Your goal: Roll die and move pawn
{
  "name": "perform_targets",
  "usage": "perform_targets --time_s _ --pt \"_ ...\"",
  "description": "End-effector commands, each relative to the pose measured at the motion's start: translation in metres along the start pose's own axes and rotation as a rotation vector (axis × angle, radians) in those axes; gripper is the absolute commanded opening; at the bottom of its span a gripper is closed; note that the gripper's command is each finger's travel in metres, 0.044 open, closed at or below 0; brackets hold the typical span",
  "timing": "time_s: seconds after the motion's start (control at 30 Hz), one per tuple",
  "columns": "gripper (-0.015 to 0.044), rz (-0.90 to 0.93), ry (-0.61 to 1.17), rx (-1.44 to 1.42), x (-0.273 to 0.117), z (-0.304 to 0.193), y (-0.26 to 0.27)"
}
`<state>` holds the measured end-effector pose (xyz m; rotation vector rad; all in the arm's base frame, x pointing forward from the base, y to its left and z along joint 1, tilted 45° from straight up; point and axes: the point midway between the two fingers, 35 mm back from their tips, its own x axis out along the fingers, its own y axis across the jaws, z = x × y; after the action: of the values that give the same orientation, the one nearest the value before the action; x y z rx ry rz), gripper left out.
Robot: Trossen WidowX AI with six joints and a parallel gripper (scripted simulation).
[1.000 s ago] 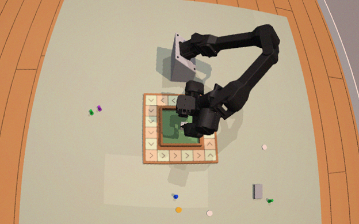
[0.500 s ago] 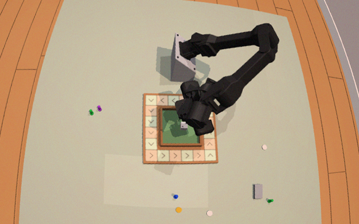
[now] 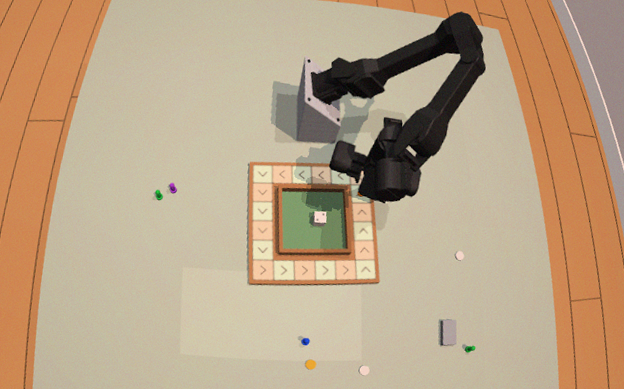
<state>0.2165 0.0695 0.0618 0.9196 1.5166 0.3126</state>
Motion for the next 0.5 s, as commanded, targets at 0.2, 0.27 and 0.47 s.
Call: perform_targets --time_s 0.2,0.27,0.47 --pt "0.02 0.013 0.005 -0.087 0.003 -0.008 0.0" --pt "0.02 0.012 0.005 -0.087 0.006 -0.007 0.0" --pt "0.02 0.013 0.005 -0.087 0.018 -0.008 0.001"
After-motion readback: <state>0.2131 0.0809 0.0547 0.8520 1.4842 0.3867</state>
